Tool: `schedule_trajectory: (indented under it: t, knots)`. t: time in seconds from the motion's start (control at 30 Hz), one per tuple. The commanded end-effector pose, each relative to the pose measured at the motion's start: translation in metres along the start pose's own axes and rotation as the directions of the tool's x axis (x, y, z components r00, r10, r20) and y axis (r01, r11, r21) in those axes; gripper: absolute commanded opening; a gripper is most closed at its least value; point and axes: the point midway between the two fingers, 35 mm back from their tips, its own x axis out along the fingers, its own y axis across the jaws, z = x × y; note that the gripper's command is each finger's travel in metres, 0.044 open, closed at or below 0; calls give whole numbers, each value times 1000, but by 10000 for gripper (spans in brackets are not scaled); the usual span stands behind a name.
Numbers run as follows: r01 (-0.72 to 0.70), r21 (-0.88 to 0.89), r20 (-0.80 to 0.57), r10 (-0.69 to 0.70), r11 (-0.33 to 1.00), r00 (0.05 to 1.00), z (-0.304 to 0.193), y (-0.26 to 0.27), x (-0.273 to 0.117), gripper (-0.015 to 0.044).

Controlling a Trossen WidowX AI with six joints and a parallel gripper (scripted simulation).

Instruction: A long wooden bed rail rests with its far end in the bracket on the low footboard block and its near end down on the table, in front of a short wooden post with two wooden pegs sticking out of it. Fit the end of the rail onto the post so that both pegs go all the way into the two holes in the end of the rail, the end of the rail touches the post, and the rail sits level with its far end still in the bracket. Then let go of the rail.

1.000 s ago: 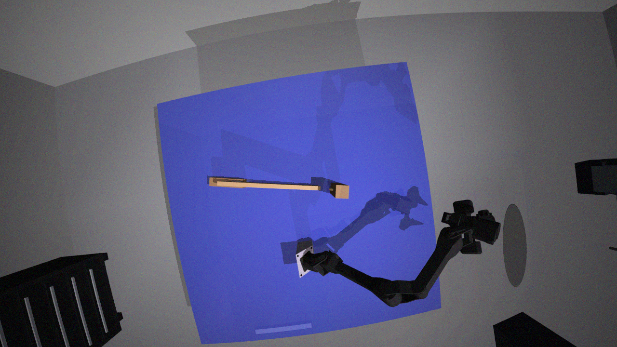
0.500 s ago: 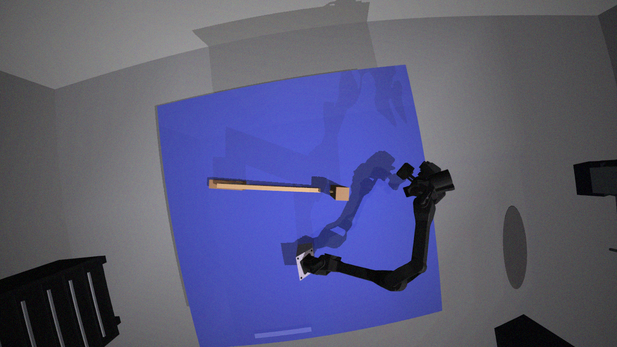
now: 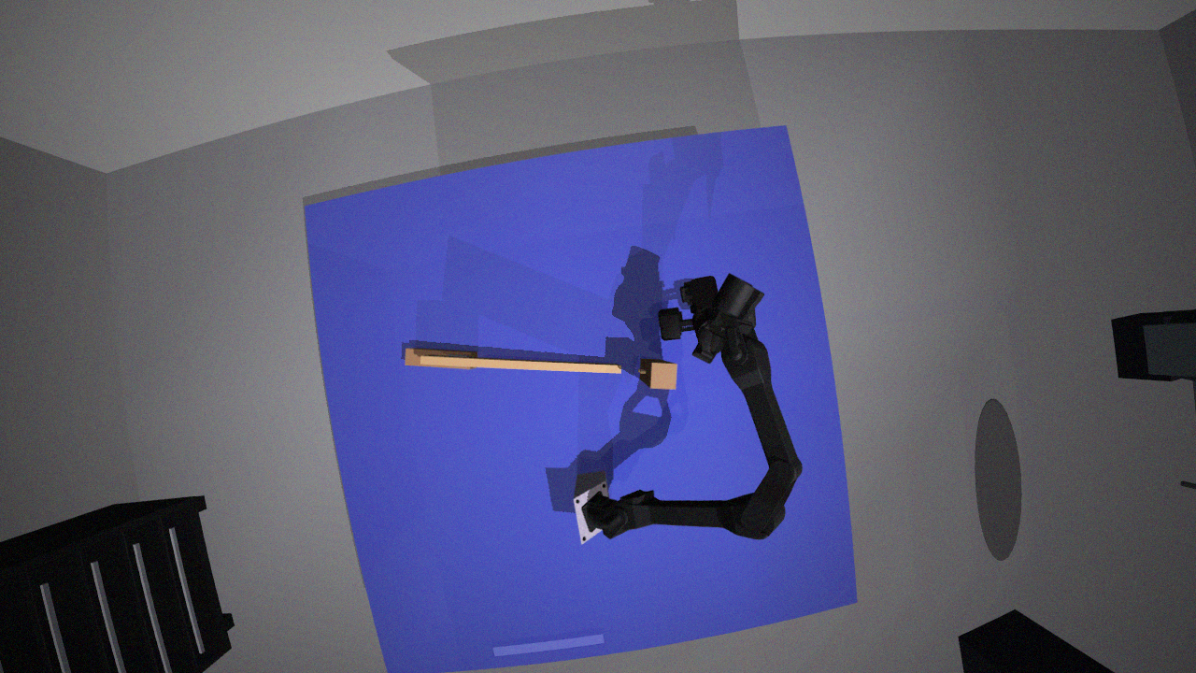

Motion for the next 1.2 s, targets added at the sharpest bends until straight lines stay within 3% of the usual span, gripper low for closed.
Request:
schedule_trajectory:
  t: [0.0, 0.2, 0.37, 0.53, 1.17]
  knots:
    - [-92, -217, 0, 94, 972, 996, 6, 62, -12, 440]
    - [-177, -479, -42, 180, 860, 983, -1, 127, -28, 440]
    - [-263, -799, -152, 241, 541, 958, -33, 201, -53, 440]
    - [-299, -937, -257, 223, 181, 940, -70, 243, -74, 440]
    - [-300, -939, -260, 223, 167, 939, -75, 250, -56, 440]
